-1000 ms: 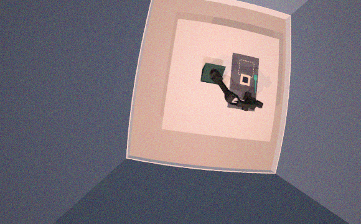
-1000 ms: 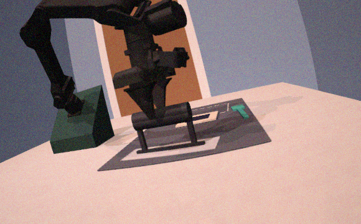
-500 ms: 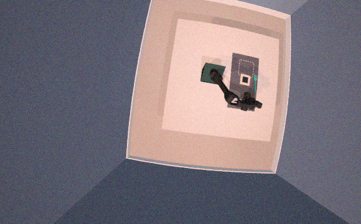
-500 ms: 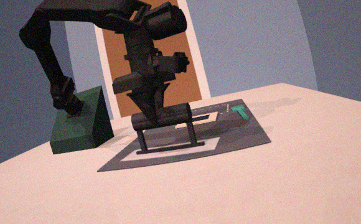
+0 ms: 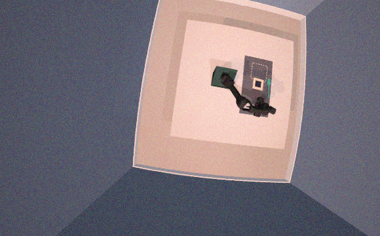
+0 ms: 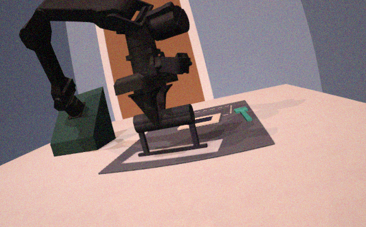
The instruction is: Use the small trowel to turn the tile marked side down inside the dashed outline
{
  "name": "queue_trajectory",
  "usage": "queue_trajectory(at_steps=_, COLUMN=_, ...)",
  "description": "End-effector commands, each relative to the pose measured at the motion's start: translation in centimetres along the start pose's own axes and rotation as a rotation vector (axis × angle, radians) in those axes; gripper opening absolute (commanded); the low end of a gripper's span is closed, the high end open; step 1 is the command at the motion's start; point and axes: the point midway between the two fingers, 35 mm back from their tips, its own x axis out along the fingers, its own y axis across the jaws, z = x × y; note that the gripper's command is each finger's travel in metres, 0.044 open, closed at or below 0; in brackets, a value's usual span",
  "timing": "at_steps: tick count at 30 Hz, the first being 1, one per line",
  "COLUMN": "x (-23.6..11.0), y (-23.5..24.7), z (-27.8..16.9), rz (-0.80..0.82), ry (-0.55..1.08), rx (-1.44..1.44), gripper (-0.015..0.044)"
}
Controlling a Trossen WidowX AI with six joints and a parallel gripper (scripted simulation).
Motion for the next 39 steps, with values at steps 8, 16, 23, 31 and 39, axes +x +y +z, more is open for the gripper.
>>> queue_trajectory(at_steps=8, x=0.05, y=0.14, z=0.01, rz=0.005, ry=0.000, rx=0.191, gripper=0.0130)
queue_trajectory(at_steps=16, x=0.05, y=0.14, z=0.01, rz=0.005, ry=0.001, rx=0.429, gripper=0.0130)
queue_trajectory(at_steps=23, x=0.05, y=0.14, z=0.01, rz=0.005, ry=0.001, rx=0.637, gripper=0.0130)
queue_trajectory(at_steps=31, x=0.05, y=0.14, z=0.01, rz=0.005, ry=0.002, rx=0.875, gripper=0.0130)
queue_trajectory(at_steps=39, x=0.06, y=0.14, z=0.01, rz=0.005, ry=0.003, rx=1.068, gripper=0.0130)
